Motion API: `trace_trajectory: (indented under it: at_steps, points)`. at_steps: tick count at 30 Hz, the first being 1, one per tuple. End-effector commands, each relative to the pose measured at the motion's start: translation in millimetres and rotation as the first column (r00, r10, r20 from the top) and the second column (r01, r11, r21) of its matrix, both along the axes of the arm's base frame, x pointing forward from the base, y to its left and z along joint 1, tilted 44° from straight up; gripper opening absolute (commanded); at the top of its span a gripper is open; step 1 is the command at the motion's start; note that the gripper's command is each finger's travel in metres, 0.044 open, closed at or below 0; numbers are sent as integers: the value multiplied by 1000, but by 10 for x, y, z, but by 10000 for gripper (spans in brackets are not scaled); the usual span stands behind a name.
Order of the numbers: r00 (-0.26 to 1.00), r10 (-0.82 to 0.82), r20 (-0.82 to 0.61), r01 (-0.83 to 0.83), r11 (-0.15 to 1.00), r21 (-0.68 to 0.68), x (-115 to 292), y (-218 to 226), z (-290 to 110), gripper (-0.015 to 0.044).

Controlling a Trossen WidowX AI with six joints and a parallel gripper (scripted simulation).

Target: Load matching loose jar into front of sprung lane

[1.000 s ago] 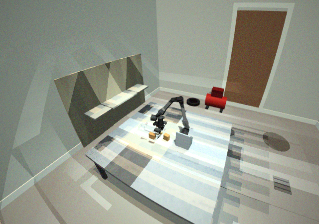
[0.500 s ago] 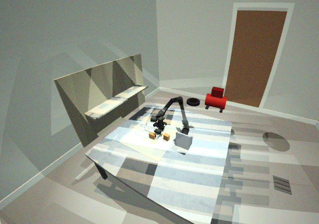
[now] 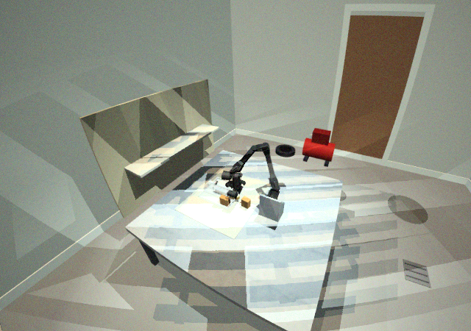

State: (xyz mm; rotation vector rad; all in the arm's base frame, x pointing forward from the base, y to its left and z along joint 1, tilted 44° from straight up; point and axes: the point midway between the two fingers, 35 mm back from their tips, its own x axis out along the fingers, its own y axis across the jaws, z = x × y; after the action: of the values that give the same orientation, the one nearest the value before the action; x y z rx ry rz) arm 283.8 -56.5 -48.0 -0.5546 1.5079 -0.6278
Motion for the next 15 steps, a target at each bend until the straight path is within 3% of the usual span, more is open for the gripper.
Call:
trace_trajectory:
  at_steps: [1, 15]
  points:
    - [1000, 4, 4, -4, 1000, -4, 43, -4, 12, 0]
    - [1000, 4, 4, -4, 1000, -4, 103, -9, 12, 0]
